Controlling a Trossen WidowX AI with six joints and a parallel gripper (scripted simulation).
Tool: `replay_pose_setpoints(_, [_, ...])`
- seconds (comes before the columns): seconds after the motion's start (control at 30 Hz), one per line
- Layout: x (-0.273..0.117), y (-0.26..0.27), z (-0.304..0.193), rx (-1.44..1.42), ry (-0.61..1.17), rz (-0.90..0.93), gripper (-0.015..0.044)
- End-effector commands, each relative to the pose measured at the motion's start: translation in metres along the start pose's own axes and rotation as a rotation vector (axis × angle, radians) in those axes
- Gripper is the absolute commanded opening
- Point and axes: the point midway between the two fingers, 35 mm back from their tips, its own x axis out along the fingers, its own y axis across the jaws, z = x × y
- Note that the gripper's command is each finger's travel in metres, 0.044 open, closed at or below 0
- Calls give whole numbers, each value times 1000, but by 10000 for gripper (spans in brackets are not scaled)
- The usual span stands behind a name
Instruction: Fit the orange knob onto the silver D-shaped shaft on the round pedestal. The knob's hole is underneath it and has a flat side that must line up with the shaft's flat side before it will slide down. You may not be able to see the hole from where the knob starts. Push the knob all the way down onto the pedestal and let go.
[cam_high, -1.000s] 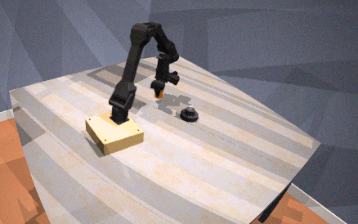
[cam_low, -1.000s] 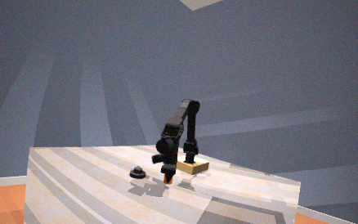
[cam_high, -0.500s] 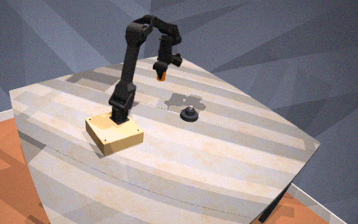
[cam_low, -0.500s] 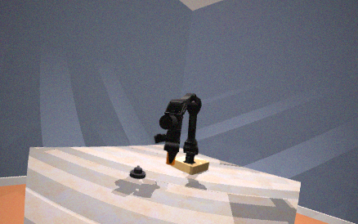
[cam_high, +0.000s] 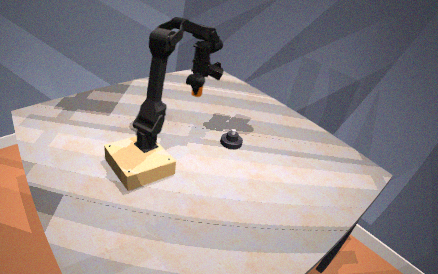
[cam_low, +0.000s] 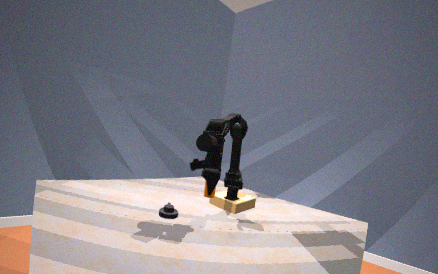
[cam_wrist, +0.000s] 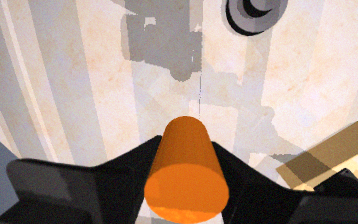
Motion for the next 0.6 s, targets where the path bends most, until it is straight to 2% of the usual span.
replay_pose_setpoints(0.0, [-11, -3, 0, -2, -1, 87, 0])
replay_pose_setpoints(0.57, [-42, -17, -1, 1, 4, 398, 0])
